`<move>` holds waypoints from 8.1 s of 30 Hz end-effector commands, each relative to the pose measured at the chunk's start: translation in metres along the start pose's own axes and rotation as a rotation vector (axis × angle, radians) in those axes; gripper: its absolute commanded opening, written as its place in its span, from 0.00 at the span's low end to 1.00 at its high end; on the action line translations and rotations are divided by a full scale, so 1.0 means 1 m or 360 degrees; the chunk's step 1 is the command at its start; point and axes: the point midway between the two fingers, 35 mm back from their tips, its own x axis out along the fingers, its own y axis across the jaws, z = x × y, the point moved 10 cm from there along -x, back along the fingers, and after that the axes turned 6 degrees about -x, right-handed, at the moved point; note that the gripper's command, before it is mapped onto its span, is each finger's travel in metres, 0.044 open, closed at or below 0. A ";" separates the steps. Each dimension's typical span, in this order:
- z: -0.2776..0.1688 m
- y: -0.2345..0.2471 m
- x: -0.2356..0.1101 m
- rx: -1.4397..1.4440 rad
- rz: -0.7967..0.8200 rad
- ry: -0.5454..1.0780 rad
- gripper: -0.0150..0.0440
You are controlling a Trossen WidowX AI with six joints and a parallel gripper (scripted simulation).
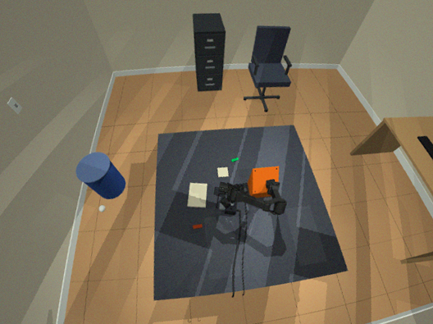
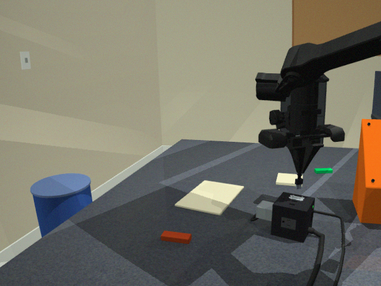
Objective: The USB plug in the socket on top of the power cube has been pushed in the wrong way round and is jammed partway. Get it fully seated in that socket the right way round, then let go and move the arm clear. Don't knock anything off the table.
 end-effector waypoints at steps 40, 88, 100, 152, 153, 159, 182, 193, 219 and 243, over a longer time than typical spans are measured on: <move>0.000 0.000 0.000 0.1401 0.0001 0.0001 0.25; -0.001 0.003 0.005 0.1347 0.0002 0.0000 0.25; -0.001 0.003 0.007 0.1336 0.0002 0.0000 0.25; -0.002 0.006 0.013 0.1288 0.0003 0.0000 0.25; -0.002 0.007 0.013 0.1287 0.0003 0.0000 0.25; -0.002 0.007 0.014 0.1283 0.0003 0.0000 0.25; -0.002 0.007 0.017 0.1283 0.0003 0.0000 0.25; -0.002 0.007 0.018 0.1283 0.0003 0.0000 0.25; -0.002 0.007 0.021 0.1283 0.0003 0.0001 0.25; -0.002 0.007 0.024 0.1283 0.0003 0.0001 0.25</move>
